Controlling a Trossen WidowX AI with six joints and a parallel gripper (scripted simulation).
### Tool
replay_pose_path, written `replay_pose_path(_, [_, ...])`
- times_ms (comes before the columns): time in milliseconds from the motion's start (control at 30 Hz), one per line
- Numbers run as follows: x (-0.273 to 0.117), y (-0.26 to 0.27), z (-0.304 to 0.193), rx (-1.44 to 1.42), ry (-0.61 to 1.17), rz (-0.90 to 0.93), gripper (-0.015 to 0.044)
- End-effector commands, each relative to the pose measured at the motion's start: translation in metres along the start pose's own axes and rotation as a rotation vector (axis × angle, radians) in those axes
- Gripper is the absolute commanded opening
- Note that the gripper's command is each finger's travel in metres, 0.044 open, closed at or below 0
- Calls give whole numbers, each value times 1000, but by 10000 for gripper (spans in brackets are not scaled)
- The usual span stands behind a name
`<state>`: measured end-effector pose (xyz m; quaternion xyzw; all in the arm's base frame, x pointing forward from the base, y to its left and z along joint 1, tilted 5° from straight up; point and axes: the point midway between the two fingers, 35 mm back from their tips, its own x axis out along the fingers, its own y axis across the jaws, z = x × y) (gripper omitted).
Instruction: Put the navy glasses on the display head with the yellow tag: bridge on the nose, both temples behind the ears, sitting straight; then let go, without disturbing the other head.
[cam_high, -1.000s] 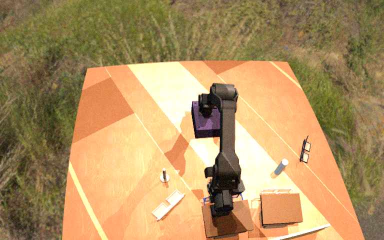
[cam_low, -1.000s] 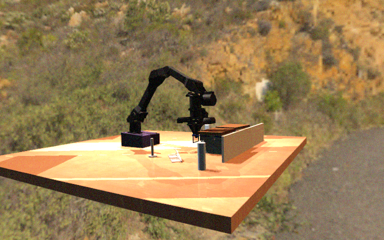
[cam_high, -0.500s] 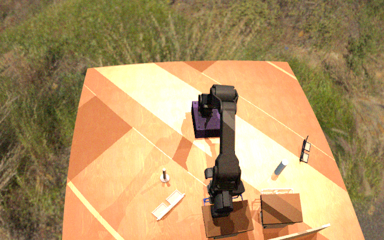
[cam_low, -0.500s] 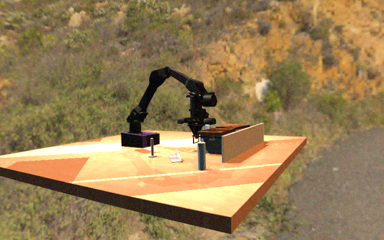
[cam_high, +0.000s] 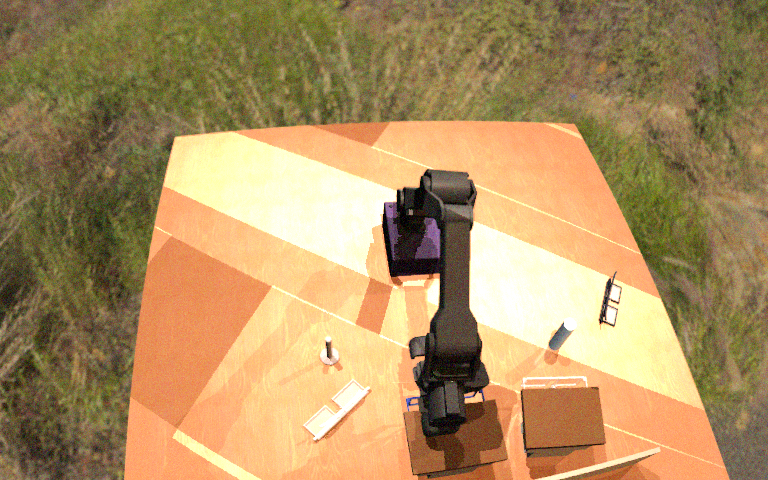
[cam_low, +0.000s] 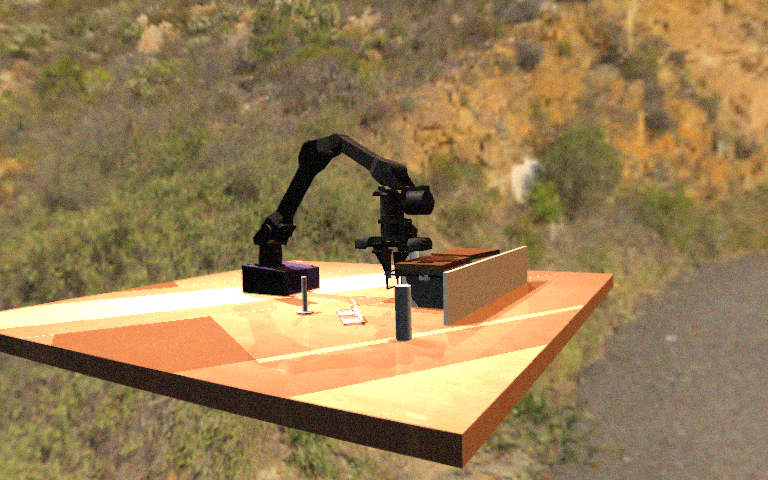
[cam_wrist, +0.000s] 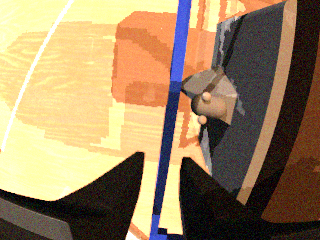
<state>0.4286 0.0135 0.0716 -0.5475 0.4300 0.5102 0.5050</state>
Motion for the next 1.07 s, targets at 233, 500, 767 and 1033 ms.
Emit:
replay_pose_path(233, [-21,0,-1,2,2,-5,107])
replay_pose_path(500, [-31,5,-1,3,4,-8,107])
replay_pose_path(767, [-37,38,-1,3,4,-4,107])
replay_pose_path(1033, [-44,51,-1,6,3,-5,134])
